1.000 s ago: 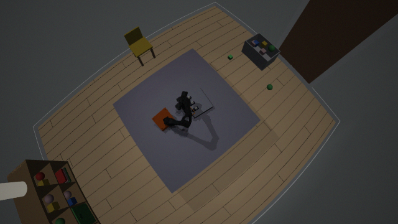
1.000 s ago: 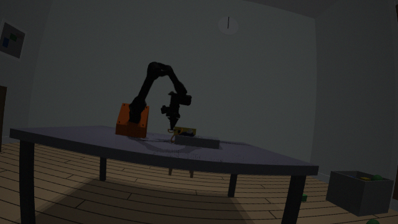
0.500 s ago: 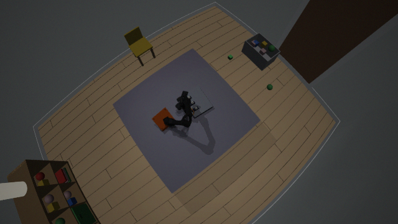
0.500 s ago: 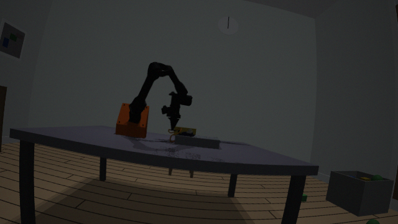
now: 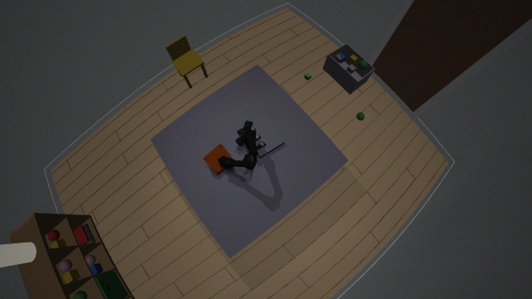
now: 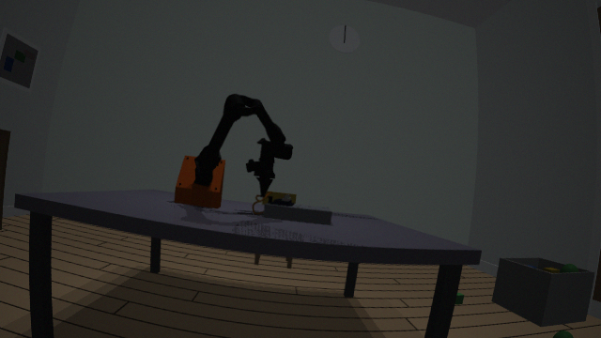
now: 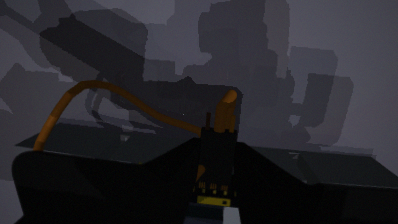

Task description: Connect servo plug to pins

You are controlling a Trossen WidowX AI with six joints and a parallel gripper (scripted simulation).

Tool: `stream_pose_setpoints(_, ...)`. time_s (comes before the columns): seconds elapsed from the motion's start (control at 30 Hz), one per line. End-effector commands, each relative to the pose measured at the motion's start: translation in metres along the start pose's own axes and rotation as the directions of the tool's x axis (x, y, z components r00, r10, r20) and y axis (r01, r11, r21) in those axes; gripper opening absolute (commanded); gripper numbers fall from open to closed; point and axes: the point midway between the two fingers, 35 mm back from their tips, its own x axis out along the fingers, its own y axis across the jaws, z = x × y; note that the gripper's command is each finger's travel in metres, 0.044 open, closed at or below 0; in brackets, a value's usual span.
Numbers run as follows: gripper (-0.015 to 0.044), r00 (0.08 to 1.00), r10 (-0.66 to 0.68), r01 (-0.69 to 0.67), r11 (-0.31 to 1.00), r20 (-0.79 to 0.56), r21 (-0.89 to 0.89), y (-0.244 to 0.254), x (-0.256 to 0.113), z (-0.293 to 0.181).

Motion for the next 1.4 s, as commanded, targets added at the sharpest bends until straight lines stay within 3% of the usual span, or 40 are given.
stream_pose_setpoints(0.0,0.0,1.0,0.002,-0.002,1.0,-0.007,0.002,0.001,-0.001,-0.006)
stream_pose_setpoints(0.23,0.0,1.0,0.003,-0.003,1.0,-0.007,0.003,0.0,-0.002,-0.009)
stream_pose_setpoints(0.53,0.0236,1.0,0.002,-0.002,1.0,-0.007,0.002,-0.001,0.001,-0.006)
stream_pose_setpoints(0.8,0.044,1.0,0.001,-0.001,1.0,-0.006,0.002,-0.002,-0.057,-0.005)
stream_pose_setpoints(1.37,0.044,1.0,0.001,-0.001,1.0,-0.006,0.002,-0.002,-0.057,-0.005)
